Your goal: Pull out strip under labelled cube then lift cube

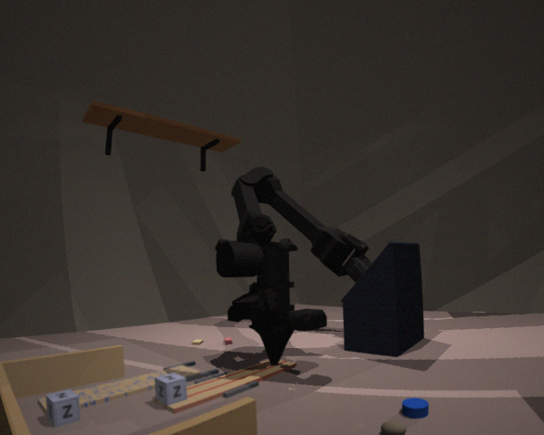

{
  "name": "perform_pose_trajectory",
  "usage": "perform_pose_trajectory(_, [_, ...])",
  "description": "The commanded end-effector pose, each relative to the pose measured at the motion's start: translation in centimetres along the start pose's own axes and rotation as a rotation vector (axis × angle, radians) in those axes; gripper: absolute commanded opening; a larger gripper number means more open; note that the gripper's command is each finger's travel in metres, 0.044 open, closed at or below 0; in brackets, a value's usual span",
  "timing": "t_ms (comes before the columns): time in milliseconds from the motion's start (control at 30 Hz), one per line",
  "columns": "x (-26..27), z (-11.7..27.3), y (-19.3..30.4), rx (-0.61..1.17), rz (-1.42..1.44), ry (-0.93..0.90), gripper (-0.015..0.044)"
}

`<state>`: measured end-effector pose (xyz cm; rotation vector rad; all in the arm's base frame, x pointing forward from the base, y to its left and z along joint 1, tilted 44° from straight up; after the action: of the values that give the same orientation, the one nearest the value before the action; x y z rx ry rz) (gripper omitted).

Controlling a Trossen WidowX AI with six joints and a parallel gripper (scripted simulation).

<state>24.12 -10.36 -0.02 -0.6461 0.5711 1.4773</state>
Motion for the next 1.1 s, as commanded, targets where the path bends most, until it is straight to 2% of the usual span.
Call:
perform_pose_trajectory(0, [0.1, -0.4, 1.3, 0.025, 0.017, -0.004, 0.0000])
perform_pose_trajectory(1067, [0.0, -0.3, 5.3, 0.026, 0.018, -0.004, 0.0000])
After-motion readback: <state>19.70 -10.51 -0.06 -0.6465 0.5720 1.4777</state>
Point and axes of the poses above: the point midway between the two fingers, 35 mm back from their tips, its own z axis back along the fingers, its own x axis across the jaws, y = z × x, the point moved 2 cm from there along z, back along the fingers, and after that the axes turned 3 degrees about -z, right-handed, at the moved point
